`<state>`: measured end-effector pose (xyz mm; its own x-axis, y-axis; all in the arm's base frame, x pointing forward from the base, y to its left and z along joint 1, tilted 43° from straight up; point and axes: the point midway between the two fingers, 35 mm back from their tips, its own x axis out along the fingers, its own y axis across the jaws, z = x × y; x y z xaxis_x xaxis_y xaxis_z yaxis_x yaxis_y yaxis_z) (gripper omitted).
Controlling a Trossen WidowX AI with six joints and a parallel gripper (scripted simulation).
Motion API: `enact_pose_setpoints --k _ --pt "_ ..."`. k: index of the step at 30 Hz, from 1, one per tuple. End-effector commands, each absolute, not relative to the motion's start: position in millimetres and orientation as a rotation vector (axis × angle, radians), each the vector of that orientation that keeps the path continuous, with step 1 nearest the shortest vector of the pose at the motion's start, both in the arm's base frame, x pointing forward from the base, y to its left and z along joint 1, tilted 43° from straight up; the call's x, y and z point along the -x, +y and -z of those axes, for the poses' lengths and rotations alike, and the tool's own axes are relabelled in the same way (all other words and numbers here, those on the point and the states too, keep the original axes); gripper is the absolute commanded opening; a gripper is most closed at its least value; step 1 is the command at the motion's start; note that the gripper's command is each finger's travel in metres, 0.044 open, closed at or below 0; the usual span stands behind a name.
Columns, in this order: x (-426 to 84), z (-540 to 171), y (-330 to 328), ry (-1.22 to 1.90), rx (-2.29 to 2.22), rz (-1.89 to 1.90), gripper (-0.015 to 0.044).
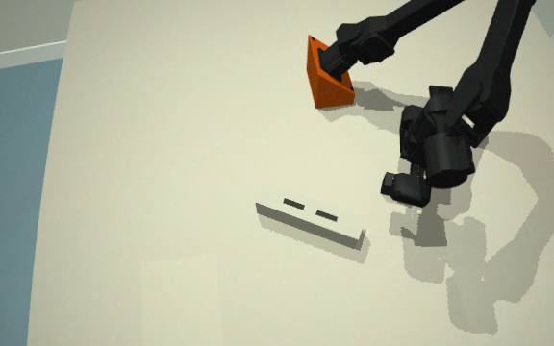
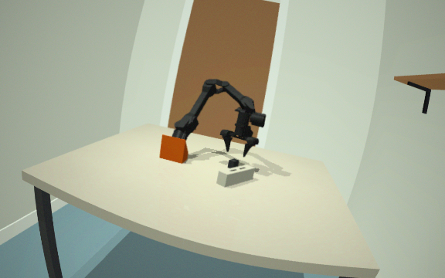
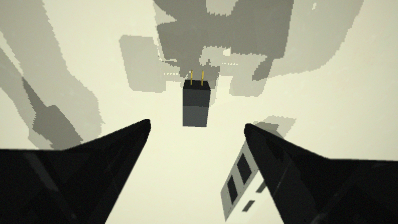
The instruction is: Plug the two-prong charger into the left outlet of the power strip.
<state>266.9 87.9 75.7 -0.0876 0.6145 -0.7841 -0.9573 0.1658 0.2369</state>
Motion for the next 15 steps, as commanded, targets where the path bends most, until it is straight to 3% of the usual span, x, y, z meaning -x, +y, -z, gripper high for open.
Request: enact_pose_setpoints --k 1,15 --pt "-264 -68 94 0.949 0.461 -1.404 0.0440" --pt "-264 -55 106 0.949 0.461 -1.404 0.0440"
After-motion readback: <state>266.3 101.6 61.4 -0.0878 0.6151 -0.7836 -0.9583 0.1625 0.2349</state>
